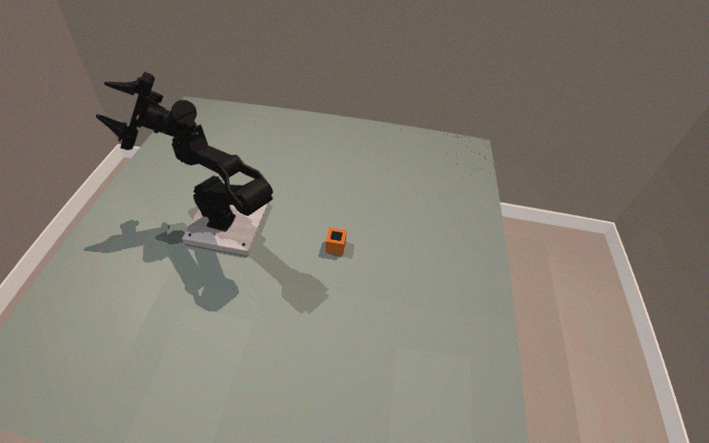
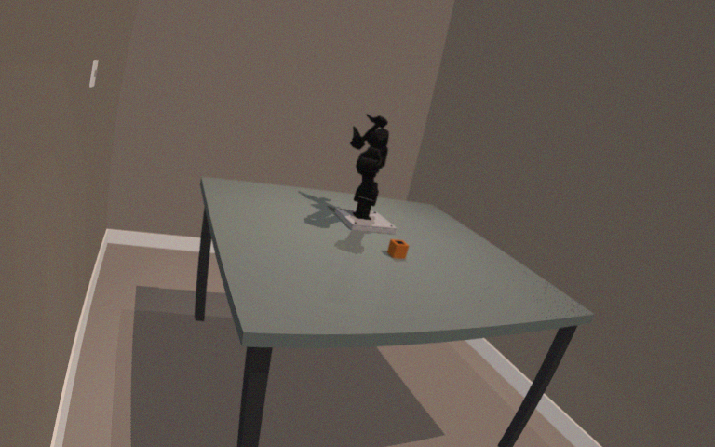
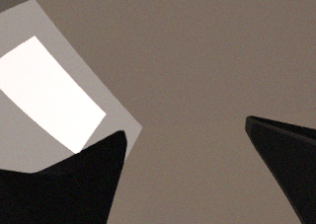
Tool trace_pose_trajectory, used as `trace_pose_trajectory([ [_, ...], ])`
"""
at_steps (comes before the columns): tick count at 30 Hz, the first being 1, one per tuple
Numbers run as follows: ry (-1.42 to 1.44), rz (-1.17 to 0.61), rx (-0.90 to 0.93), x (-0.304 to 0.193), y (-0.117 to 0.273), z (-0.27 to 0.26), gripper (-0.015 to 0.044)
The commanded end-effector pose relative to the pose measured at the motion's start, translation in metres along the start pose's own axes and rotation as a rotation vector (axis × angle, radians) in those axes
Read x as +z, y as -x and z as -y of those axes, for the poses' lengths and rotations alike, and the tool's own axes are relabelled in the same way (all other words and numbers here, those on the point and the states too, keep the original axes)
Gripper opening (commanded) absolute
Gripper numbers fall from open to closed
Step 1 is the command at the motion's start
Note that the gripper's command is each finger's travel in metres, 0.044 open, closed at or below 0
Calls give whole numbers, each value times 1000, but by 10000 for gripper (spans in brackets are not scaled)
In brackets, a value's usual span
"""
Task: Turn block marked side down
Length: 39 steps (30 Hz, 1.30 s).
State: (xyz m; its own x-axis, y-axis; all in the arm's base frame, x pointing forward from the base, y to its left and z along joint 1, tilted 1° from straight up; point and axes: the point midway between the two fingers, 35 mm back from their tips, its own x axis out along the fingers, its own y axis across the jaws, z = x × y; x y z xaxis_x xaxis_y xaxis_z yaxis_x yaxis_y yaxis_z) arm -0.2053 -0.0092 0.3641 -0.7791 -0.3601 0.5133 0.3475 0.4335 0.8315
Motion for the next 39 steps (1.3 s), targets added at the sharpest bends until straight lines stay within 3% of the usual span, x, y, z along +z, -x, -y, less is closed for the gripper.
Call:
trace_pose_trajectory([
  [1, 2, 5, 0, 1, 0, 0, 426],
  [4, 38, 80, 4, 19, 0, -6, 440],
  [9, 166, 365, 7, 84, 13, -29, 440],
  [16, 365, 798, -66, 171, 68, -68, 440],
  [27, 540, 1461, -318, 240, 225, -130, 440],
  [39, 460, 1970, -669, 199, 399, -163, 440],
])
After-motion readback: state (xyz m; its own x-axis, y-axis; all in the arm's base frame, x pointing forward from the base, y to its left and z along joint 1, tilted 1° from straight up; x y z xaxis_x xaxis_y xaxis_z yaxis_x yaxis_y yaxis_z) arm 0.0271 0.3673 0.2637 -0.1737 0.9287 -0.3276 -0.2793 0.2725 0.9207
